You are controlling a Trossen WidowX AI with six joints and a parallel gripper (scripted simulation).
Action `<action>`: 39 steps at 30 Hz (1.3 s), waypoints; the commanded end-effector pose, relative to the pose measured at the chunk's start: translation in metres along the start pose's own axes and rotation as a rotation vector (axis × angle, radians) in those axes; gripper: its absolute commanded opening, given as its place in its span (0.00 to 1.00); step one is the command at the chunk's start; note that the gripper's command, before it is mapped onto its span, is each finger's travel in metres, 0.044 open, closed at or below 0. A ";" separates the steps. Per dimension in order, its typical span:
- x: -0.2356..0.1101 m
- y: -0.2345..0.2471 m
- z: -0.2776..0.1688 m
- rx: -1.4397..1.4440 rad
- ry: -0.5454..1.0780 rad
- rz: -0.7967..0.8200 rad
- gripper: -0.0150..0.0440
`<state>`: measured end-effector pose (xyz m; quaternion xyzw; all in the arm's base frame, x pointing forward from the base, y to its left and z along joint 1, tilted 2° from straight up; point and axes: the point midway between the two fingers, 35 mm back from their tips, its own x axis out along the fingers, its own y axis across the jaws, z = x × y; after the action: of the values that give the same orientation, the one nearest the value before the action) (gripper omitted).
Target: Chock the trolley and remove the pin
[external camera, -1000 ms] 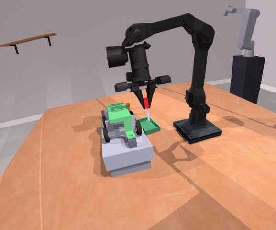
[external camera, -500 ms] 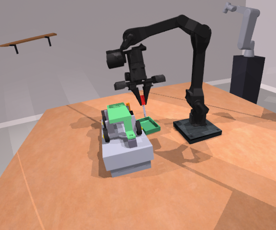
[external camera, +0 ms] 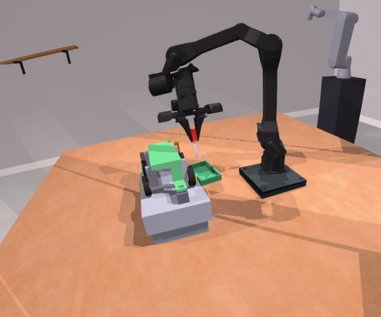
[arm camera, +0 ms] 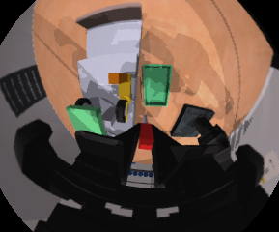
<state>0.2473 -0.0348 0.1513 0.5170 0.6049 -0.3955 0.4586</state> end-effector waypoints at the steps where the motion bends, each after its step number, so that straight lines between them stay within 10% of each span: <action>1: -0.004 -0.001 0.018 -0.004 -0.005 0.000 0.25; 39: -0.004 -0.002 0.022 0.880 -0.171 0.089 0.25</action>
<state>0.2494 -0.0579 0.1479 0.6401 0.3599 -0.6160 0.2853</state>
